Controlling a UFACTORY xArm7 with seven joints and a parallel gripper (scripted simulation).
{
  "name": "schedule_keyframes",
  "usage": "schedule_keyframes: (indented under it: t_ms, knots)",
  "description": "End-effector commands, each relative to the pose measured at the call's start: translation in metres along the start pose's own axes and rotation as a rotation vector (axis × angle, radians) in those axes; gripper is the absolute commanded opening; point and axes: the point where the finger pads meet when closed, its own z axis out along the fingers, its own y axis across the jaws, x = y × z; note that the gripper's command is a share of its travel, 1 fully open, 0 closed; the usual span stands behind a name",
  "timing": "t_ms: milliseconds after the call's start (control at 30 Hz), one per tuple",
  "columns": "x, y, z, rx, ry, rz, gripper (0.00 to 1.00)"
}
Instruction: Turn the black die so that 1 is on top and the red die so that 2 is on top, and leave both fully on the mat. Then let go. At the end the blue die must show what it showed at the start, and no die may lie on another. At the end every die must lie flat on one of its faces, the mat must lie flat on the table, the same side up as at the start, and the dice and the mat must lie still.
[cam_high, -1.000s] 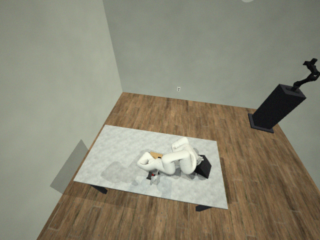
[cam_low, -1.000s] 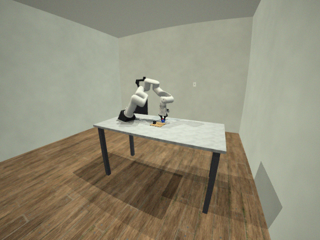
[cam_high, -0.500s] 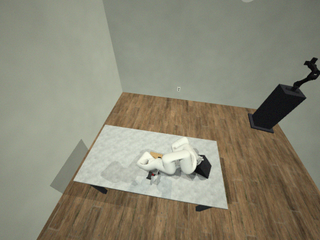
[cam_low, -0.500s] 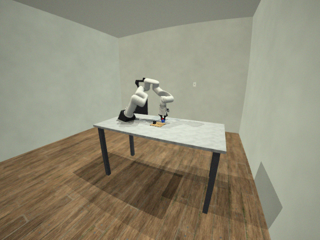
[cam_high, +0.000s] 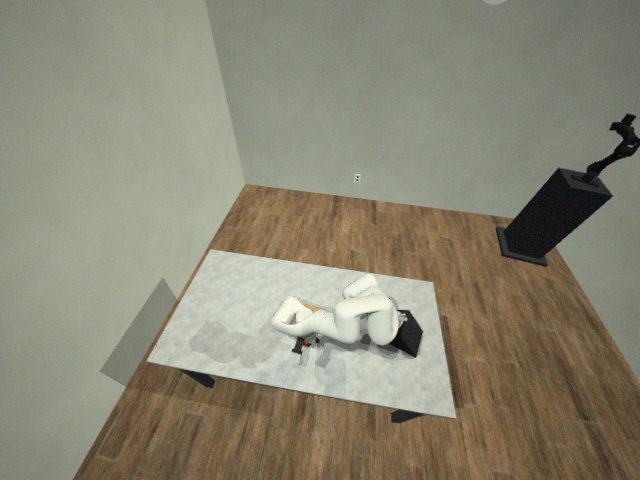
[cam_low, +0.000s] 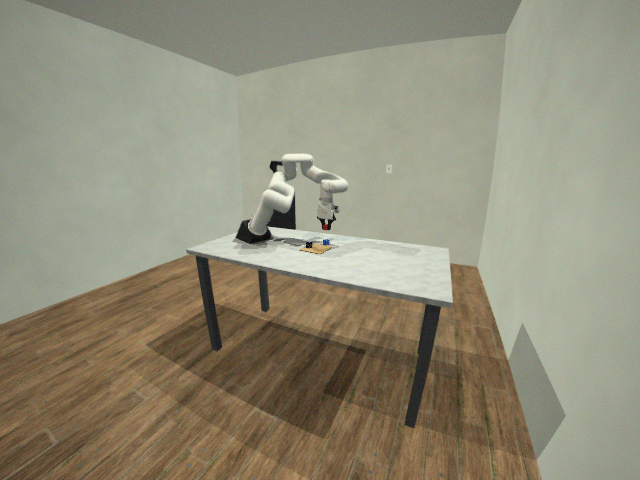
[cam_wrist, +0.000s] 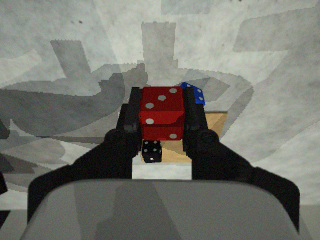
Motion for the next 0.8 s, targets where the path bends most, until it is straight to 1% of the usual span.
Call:
schedule_keyframes:
  t_ms: [0, 367, 400, 433, 467, 600, 633, 667, 700, 767]
  knots:
    - [0.0, 0.0, -0.02, 0.001, 0.0, -0.001, 0.27]
    - [-0.001, 0.001, -0.022, 0.0, 0.0, -0.002, 0.27]
    - [-0.008, 0.007, -0.024, -0.004, 0.002, -0.009, 0.27]
    - [-0.022, 0.018, -0.028, -0.011, 0.006, -0.022, 0.27]
    - [-0.044, 0.033, -0.032, -0.017, 0.008, -0.042, 0.27]
    - [-0.044, 0.033, -0.032, -0.017, 0.008, -0.042, 0.27]
    - [-0.071, 0.047, -0.034, -0.02, 0.008, -0.066, 0.27]
    - [-0.071, 0.047, -0.034, -0.02, 0.008, -0.066, 0.27]
    - [-0.1, 0.058, -0.033, -0.018, 0.006, -0.091, 0.27]
    - [-0.1, 0.058, -0.033, -0.018, 0.006, -0.091, 0.27]
